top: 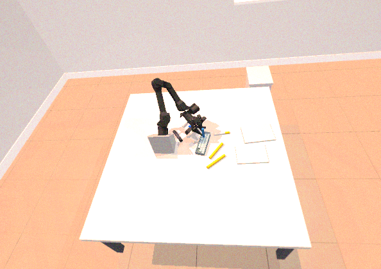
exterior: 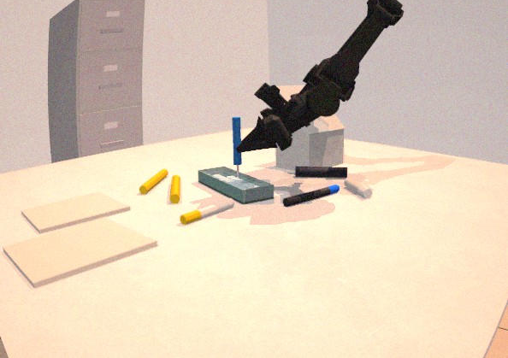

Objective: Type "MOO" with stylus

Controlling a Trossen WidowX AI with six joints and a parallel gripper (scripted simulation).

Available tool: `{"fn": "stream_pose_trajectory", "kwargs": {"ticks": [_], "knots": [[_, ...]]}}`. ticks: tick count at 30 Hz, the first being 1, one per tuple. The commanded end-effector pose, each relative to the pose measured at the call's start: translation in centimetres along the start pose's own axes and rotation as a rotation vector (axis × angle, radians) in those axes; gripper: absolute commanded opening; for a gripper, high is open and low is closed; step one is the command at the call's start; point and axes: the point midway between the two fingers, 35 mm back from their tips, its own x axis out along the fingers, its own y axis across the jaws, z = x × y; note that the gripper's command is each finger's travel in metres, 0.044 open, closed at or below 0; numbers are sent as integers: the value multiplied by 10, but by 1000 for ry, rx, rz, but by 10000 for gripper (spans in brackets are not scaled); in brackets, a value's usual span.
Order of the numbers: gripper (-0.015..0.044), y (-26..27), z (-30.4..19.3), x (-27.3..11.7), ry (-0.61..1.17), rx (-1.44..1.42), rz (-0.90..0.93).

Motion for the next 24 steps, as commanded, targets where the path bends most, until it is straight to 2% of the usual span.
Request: {"fn": "stream_pose_trajectory", "kwargs": {"ticks": [1, 24], "knots": [[81, 0, 1, 0, -6, 4, 0], [81, -1, -11, 7, -5, 4, 0]]}}
